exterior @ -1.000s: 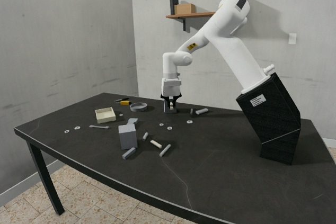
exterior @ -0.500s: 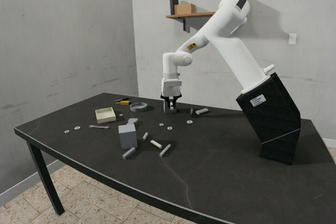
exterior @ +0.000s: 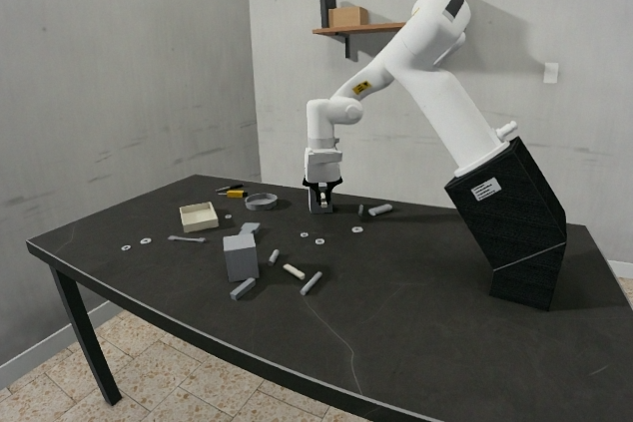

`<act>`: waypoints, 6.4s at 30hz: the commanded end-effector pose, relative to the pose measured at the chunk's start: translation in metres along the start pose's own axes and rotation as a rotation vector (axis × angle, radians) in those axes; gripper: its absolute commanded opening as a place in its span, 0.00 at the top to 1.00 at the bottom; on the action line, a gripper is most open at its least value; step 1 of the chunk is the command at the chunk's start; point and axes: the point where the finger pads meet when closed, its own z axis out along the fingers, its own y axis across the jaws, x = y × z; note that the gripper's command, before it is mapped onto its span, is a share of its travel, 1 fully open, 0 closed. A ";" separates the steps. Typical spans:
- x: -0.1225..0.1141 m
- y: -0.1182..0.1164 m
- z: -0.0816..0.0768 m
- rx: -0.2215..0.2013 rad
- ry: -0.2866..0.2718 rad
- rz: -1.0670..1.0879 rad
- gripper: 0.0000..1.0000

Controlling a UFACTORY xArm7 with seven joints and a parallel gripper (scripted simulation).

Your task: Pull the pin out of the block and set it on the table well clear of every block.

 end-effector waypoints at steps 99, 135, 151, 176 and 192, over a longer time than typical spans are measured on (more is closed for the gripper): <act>0.025 0.001 0.001 -0.002 -0.003 -0.001 1.00; 0.031 0.001 0.002 -0.001 -0.001 -0.001 1.00; 0.031 0.001 0.000 -0.004 0.016 -0.007 1.00; 0.034 0.001 -0.005 -0.006 0.066 -0.013 1.00; 0.041 0.001 -0.006 -0.003 0.078 -0.006 1.00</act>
